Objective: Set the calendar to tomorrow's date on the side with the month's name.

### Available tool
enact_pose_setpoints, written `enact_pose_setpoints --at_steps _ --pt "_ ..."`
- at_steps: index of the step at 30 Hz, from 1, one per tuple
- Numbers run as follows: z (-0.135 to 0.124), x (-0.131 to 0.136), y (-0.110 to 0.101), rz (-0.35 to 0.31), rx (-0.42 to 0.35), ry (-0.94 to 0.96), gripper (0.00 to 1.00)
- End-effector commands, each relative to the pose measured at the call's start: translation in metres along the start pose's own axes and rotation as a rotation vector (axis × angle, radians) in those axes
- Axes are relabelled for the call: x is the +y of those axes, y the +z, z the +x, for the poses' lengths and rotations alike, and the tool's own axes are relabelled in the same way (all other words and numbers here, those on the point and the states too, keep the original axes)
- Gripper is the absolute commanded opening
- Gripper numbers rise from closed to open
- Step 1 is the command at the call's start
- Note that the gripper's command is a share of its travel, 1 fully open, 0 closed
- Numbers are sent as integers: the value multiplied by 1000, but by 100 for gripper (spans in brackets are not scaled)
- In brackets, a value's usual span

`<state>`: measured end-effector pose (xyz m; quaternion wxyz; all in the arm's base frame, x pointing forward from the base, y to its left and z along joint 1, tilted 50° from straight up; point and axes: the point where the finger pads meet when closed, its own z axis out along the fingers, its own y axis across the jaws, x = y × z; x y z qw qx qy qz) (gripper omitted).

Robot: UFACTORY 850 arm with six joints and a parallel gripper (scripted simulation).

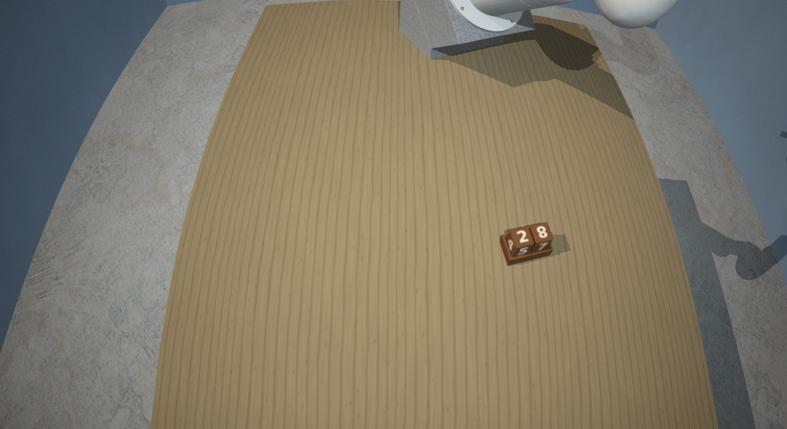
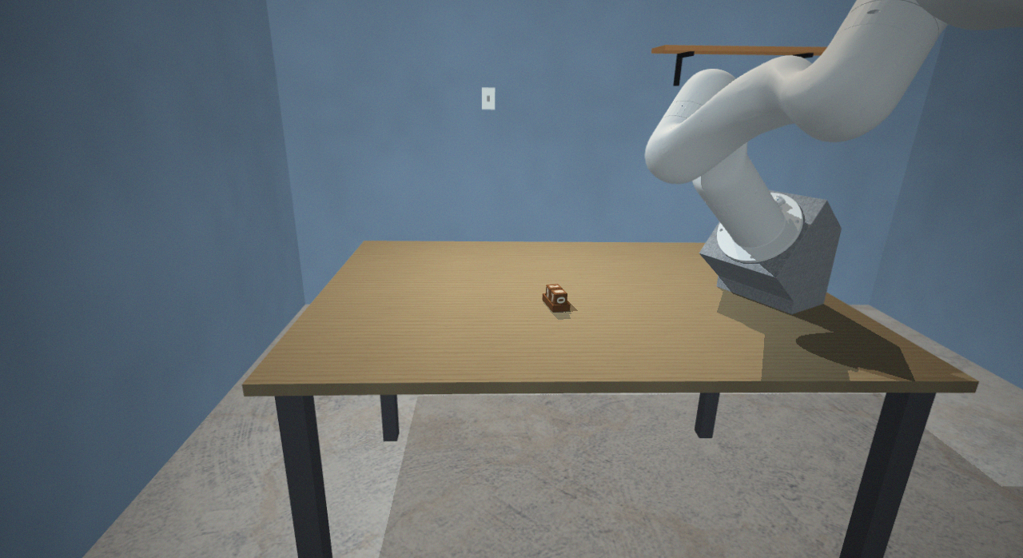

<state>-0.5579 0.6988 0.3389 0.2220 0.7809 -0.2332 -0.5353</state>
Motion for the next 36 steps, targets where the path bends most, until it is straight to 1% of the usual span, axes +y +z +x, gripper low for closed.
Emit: enact_pose_setpoints --at_steps 1,19,24,28,32,34,36 --pt "-1 1 0 -1 0 -2 100" --pt "-1 1 0 -1 0 -2 100" --pt "-2 0 -3 2 -3 0 100" --pt "-4 -3 -11 10 -10 5 100" --pt "-9 -9 -28 26 -23 14 100" --pt "-9 -9 -28 26 -23 14 100" --pt "-12 -13 -40 37 -33 21 100"
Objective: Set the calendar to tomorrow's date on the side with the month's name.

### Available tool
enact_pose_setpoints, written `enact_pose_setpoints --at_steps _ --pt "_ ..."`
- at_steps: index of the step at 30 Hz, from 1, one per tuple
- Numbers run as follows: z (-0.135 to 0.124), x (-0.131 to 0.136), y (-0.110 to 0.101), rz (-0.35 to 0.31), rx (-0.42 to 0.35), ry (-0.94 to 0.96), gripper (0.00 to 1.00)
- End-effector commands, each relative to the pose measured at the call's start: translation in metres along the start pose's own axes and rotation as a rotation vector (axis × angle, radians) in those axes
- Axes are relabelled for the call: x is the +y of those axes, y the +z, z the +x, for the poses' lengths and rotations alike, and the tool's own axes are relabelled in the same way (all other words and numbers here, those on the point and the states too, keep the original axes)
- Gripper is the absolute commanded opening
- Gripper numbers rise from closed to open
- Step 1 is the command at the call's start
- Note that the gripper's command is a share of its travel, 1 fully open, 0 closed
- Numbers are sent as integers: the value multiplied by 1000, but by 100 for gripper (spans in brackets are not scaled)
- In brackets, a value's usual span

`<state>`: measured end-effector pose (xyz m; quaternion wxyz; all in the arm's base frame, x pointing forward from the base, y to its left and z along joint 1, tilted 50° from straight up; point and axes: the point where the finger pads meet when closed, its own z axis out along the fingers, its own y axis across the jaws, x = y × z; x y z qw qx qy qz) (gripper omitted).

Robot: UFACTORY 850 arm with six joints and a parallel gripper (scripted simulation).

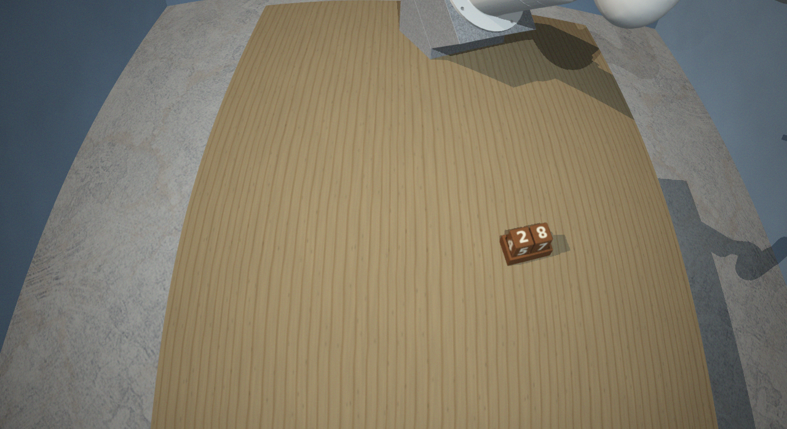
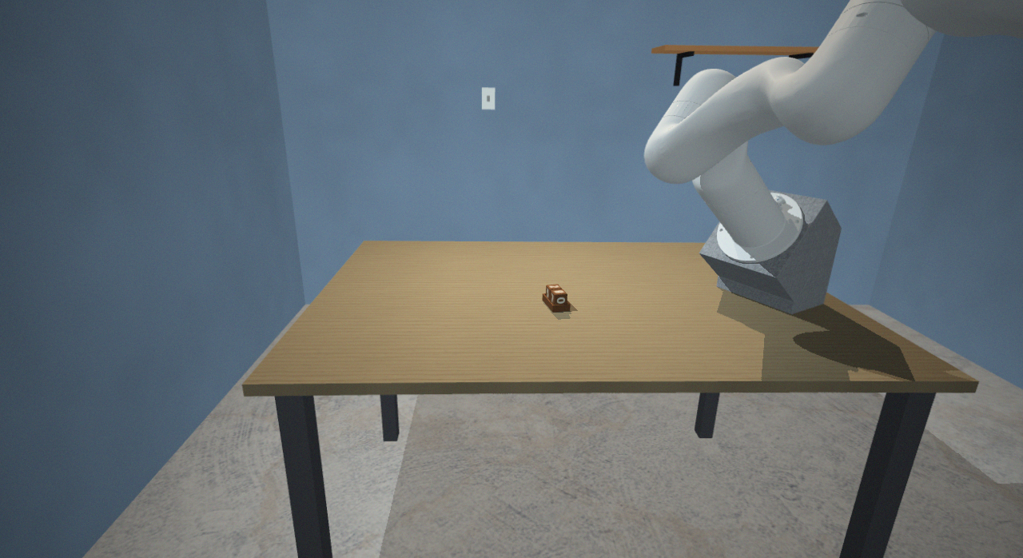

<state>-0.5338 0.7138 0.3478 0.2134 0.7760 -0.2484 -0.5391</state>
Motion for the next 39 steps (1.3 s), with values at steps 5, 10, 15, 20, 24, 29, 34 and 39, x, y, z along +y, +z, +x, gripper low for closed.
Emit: enact_pose_setpoints --at_steps 5,10,15,20,24,29,34,39 --pt "-16 -17 -55 51 -45 29 100" --pt "-26 -31 -102 95 -83 55 100" --pt "-33 -42 -147 136 -119 80 100" --pt "-40 -55 -218 200 -177 118 100" --pt "-42 -60 -258 236 -210 140 100" --pt "-42 -65 -302 275 -245 163 100" --pt "-39 -67 -372 339 -304 201 100" --pt "-34 -66 -421 384 -347 228 100"
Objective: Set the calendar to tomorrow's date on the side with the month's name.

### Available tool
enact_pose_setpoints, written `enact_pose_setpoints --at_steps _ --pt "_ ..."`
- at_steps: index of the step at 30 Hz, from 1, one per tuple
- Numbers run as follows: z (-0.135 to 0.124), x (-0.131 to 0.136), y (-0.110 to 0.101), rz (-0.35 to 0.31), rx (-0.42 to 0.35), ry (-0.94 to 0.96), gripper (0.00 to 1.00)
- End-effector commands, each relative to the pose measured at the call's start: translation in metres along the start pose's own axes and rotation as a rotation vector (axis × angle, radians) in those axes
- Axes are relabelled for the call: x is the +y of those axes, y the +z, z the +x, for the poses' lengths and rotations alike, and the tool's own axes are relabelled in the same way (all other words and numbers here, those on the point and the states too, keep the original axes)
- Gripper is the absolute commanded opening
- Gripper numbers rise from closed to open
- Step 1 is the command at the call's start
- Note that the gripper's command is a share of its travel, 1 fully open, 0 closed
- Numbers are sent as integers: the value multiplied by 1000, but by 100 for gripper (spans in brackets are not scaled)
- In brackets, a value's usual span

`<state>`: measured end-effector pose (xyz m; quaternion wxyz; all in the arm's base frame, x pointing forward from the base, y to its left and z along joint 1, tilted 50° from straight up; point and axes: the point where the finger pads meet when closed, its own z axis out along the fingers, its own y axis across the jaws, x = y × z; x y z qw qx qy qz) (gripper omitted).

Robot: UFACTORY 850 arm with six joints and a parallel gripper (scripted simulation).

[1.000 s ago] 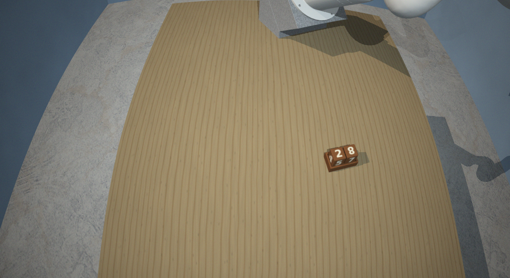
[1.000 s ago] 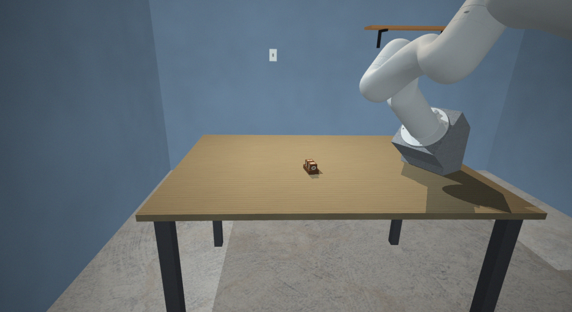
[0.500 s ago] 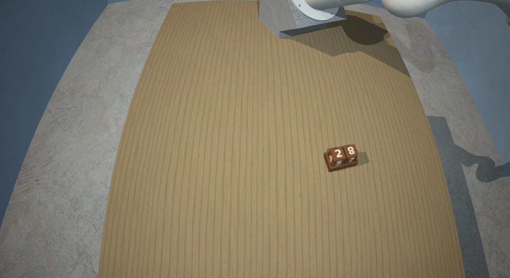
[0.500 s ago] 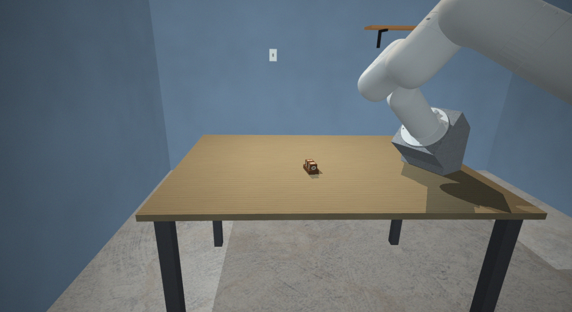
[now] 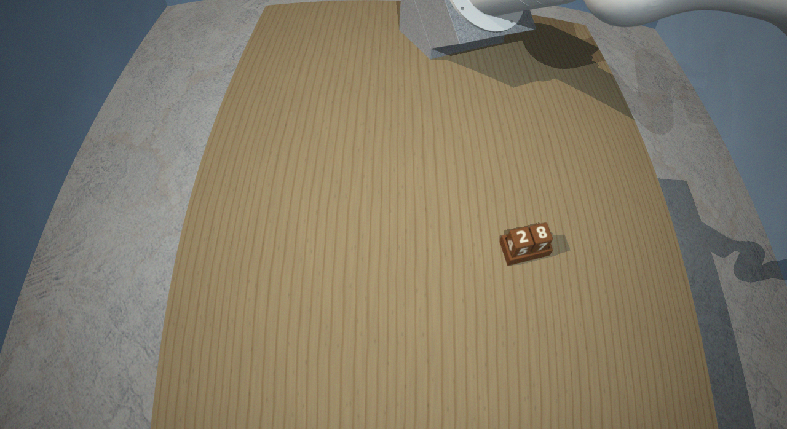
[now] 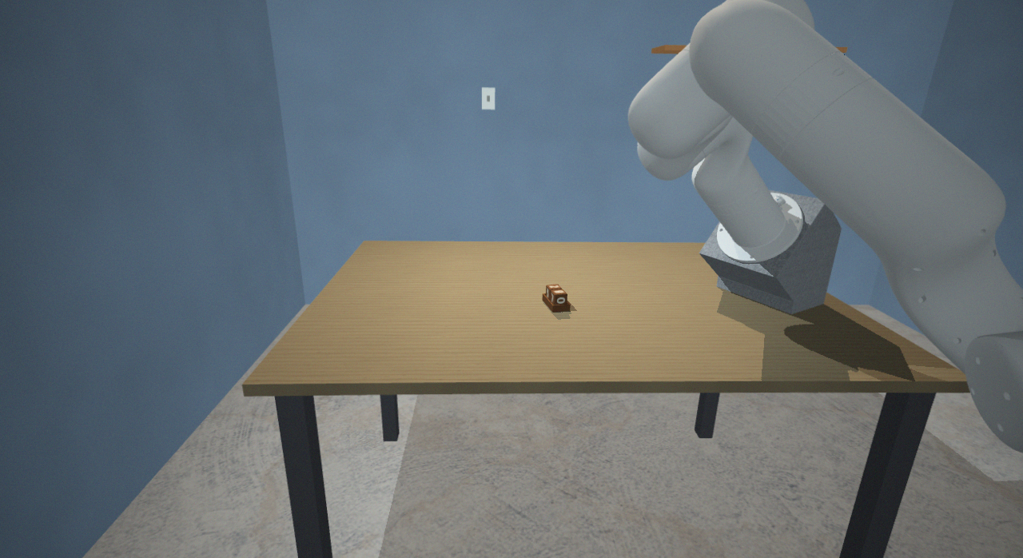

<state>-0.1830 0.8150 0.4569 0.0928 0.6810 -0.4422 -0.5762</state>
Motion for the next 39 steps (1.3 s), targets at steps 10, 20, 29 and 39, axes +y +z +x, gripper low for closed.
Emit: enact_pose_setpoints --at_steps 10,20,29,39 --pt "-27 -39 -145 138 -135 84 100" --pt "-30 -56 -253 242 -238 147 100" --pt "-18 -62 -365 351 -352 215 100" --pt "7 -55 -474 464 -473 285 100"
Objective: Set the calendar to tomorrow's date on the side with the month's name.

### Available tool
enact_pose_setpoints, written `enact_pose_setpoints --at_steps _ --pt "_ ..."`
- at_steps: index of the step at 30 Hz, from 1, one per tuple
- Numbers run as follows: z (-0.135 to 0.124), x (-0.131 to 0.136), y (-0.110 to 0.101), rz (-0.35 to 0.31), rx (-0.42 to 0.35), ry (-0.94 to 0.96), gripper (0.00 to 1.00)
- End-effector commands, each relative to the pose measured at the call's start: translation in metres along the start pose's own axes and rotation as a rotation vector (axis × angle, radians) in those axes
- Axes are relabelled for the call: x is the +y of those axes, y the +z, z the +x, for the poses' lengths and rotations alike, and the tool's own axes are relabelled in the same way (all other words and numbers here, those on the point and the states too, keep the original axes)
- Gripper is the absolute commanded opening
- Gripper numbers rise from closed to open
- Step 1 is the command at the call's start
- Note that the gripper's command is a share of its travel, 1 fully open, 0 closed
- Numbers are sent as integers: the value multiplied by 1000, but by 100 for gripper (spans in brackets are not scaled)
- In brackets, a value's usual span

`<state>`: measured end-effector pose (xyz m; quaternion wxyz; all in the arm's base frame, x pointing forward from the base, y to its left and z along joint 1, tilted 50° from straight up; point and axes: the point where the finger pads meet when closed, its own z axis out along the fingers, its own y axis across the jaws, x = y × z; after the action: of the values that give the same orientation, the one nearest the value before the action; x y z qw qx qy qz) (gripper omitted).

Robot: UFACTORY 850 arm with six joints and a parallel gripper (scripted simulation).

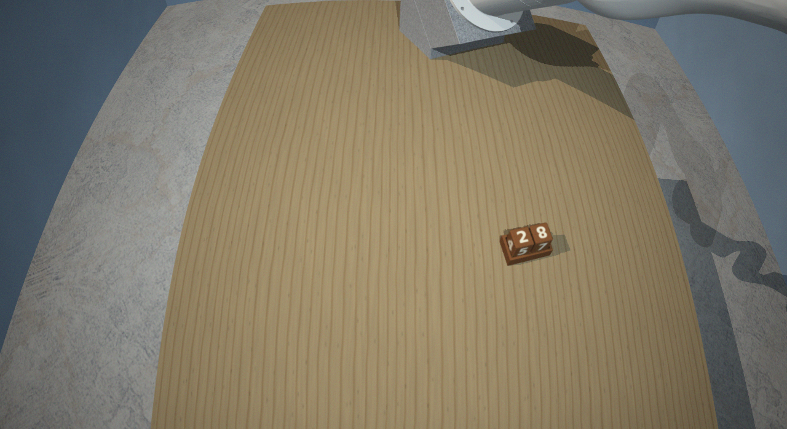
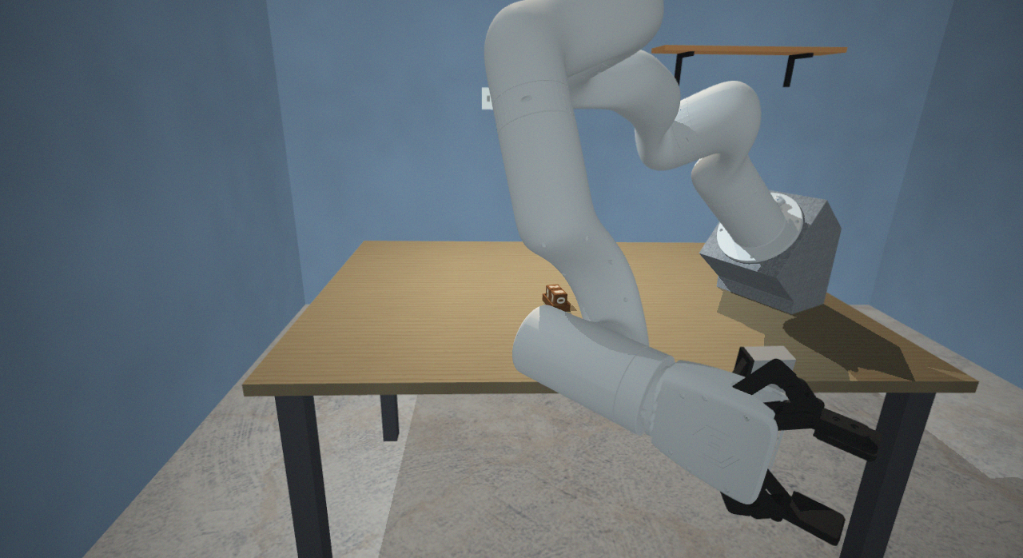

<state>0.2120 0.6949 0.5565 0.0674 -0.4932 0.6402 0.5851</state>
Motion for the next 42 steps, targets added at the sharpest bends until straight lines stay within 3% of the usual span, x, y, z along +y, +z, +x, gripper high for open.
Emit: enact_pose_setpoints --at_steps 1,2,3,5,6,7,8,10,11,12,13,15,16,17,18,19,20,22,23,24,25,27,28,29,30,32,33,34,35,36,37,39,40,41,42 --pt "-10 -17 -52 53 -59 32 100" --pt "-10 -17 -52 53 -59 32 100" --pt "-13 -25 -78 82 -91 51 100" --pt "-13 -25 -78 82 -91 51 100" --pt "-15 -32 -105 110 -123 69 100" --pt "-15 -32 -105 110 -123 69 100" --pt "-16 -39 -131 139 -155 88 100" --pt "-16 -39 -131 139 -155 88 100" --pt "-16 -46 -158 168 -188 106 100" --pt "-16 -46 -158 168 -188 106 100" --pt "-15 -51 -184 196 -221 125 100" --pt "-15 -51 -184 196 -221 125 100" --pt "-13 -56 -210 225 -254 144 100" --pt "-13 -56 -210 225 -254 144 100" --pt "-10 -61 -236 255 -288 164 100" --pt "-10 -61 -236 255 -288 164 100" --pt "-13 -67 -263 289 -323 199 100" --pt "-13 -67 -263 289 -323 199 100" --pt "-14 -72 -290 323 -359 235 100" --pt "-14 -72 -290 323 -359 235 100" --pt "-15 -77 -317 356 -396 270 100" --pt "-15 -77 -317 356 -396 270 100" --pt "-15 -81 -344 389 -435 305 100" --pt "-15 -81 -344 389 -435 305 100" --pt "-13 -84 -371 420 -474 339 100" --pt "-13 -84 -371 420 -474 339 100" --pt "-11 -86 -398 452 -515 374 100" --pt "-11 -86 -398 452 -515 374 100" --pt "-9 -88 -425 482 -556 409 100" --pt "-9 -88 -425 482 -556 409 100" --pt "-5 -88 -451 511 -599 442 100" --pt "-5 -88 -451 511 -599 442 100" --pt "-1 -88 -477 540 -642 476 100" --pt "-1 -88 -477 540 -642 476 100" --pt "5 -87 -503 568 -687 509 100"
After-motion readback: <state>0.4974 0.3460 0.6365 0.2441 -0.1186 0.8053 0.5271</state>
